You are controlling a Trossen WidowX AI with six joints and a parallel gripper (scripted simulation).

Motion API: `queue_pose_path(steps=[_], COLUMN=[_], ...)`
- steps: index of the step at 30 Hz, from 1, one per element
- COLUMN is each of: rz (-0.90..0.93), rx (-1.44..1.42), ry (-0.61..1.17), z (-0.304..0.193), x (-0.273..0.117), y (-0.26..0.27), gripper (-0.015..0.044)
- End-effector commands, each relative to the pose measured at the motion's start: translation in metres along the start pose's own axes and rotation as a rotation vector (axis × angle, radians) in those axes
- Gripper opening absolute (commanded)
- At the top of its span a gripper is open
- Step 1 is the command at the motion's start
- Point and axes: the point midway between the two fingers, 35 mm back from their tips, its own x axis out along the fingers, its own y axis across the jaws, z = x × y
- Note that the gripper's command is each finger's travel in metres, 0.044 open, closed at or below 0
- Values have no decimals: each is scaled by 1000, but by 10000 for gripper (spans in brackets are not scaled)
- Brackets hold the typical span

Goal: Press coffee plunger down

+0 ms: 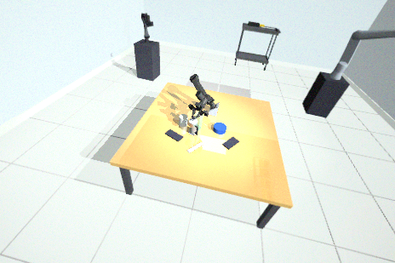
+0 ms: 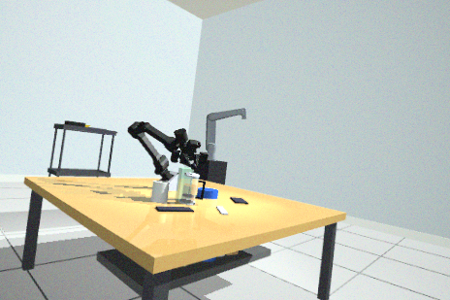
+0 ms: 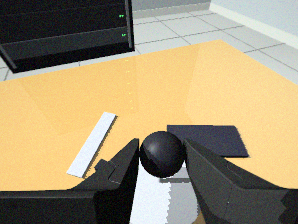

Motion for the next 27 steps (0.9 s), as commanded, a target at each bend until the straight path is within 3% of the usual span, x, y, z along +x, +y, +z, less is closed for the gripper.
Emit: queue_pose_path(steps=[1,27], rz=[-12,-13], rx=[-30,-29], ry=[33,33], z=[-10,-8], x=[5,6], y=[0,3], gripper=[123,123])
